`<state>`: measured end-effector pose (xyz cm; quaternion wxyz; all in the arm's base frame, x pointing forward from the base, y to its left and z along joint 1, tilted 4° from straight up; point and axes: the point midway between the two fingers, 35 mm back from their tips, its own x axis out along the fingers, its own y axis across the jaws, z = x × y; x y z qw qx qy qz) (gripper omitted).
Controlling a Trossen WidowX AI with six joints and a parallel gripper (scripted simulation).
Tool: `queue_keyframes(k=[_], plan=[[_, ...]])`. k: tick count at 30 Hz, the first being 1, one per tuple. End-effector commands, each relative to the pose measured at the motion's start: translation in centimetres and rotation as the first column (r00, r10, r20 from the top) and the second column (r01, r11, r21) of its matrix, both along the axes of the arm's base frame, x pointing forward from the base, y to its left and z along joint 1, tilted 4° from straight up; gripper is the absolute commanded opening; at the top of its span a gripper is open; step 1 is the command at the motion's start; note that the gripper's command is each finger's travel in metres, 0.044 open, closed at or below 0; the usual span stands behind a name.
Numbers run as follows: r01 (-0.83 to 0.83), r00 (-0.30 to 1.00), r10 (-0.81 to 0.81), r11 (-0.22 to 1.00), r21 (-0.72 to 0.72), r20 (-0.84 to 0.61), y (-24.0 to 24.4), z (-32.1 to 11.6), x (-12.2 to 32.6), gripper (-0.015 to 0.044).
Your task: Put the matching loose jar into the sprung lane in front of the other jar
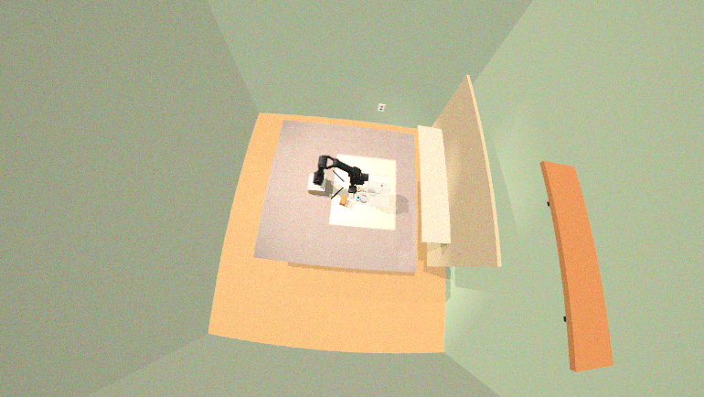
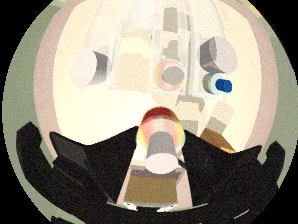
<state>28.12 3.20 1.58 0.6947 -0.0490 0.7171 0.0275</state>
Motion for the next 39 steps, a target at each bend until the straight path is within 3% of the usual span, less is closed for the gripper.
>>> queue_keyframes(k=[1,12,39], plan=[[-0.004,1.000,0.004,1.000,-0.002,0.010,-0.7,-0.4,0.9,0.0000],[-0.004,1.000,0.004,1.000,-0.002,0.010,-0.8,-2.8,0.9,0.0000],[-0.004,1.000,0.004,1.000,-0.002,0.011,-0.7,-2.9,1.7,0.0000]])
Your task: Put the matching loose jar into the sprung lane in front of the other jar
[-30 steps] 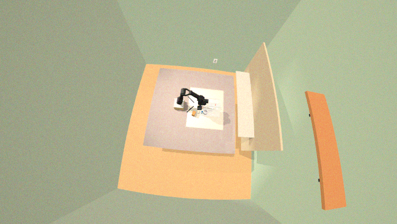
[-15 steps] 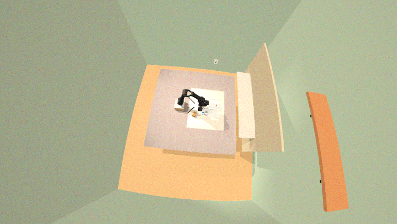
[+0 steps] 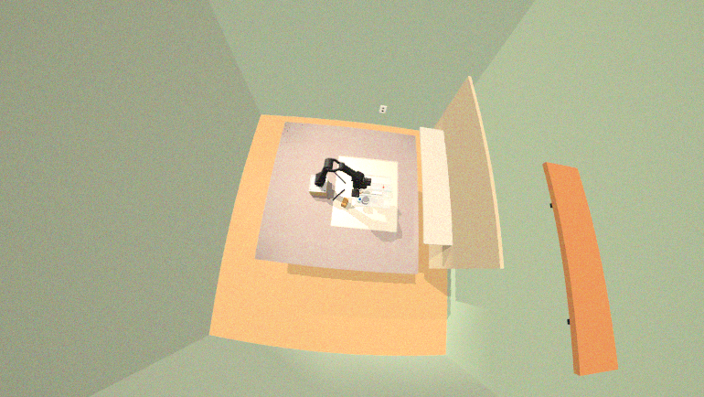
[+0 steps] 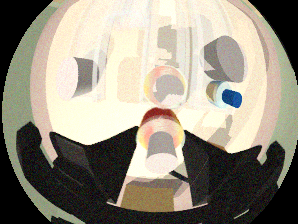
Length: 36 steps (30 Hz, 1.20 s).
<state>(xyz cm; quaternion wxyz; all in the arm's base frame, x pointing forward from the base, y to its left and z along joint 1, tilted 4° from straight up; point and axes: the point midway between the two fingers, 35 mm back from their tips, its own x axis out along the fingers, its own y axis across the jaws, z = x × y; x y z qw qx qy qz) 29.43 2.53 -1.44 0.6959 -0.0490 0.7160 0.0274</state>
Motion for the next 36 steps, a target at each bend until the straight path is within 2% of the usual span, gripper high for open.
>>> queue_keyframes(k=[1,36], plan=[[-0.004,1.000,0.004,1.000,-0.002,0.007,0.0,0.2,0.5,0.0000],[-0.004,1.000,0.004,1.000,-0.002,0.009,0.1,0.2,1.8,0.0000]])
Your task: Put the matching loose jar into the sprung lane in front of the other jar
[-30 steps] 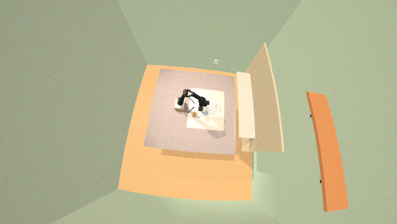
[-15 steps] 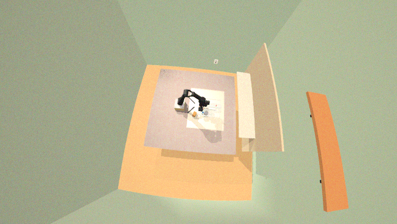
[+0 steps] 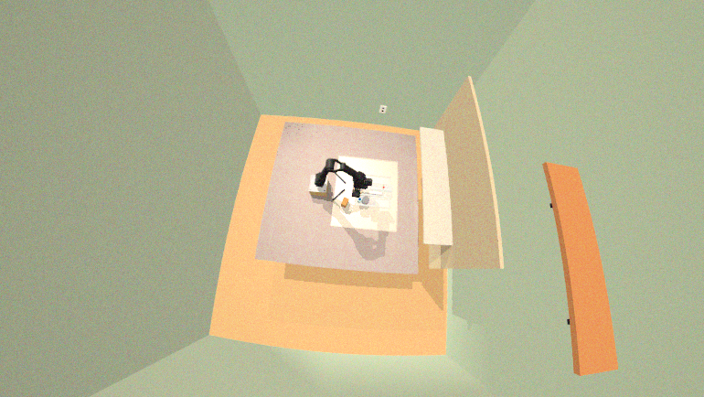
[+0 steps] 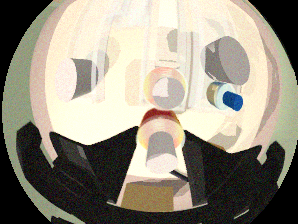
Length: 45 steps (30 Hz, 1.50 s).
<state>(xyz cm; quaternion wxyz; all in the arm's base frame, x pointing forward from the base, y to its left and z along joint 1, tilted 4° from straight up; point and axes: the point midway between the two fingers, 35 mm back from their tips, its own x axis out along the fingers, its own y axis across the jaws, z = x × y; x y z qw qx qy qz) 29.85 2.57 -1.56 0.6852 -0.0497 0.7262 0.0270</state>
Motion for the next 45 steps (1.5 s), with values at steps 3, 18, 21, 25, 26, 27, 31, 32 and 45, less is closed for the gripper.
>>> queue_keyframes(k=[3,18,21,25,26,27,31,32,45], plan=[[-0.004,0.999,0.004,1.000,0.001,0.038,0.1,0.3,1.4,0.0000],[-0.004,0.999,0.004,1.000,0.002,0.039,0.2,0.3,2.0,0.0000],[-0.004,0.999,0.004,1.000,0.002,0.039,0.2,0.4,2.1,0.0000],[-0.004,0.999,0.004,1.000,0.002,0.039,0.2,0.4,2.3,0.0000],[-0.004,0.999,0.004,1.000,0.002,0.039,0.2,0.4,2.3,0.0000],[-0.004,0.999,0.004,1.000,0.002,0.039,0.2,0.4,2.3,0.0000],[-0.004,0.999,0.004,1.000,0.002,0.039,0.2,0.4,2.5,0.0000],[-0.004,0.999,0.004,1.000,0.002,0.039,0.2,0.4,2.5,0.0000],[-0.004,0.999,0.004,1.000,0.002,0.040,0.3,0.5,3.0,0.0000]])
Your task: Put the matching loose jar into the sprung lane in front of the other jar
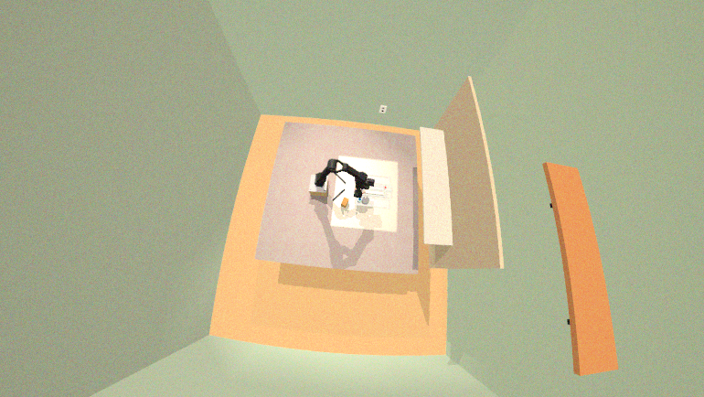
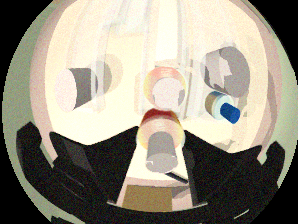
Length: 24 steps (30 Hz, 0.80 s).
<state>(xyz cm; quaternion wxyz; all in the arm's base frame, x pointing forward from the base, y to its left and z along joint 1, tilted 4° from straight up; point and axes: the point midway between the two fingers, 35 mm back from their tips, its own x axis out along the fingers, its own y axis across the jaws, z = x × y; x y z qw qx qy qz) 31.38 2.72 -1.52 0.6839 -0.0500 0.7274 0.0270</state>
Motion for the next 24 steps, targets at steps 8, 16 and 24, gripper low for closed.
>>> queue_keyframes(k=[8,16,24], plan=[[-0.004,0.999,0.004,1.000,0.002,0.044,0.17,0.53,1.75,0.0000],[-0.004,0.999,0.004,1.000,0.002,0.044,0.20,0.59,2.05,0.0000],[-0.004,0.999,0.004,1.000,0.002,0.044,0.24,0.65,2.34,0.0000]])
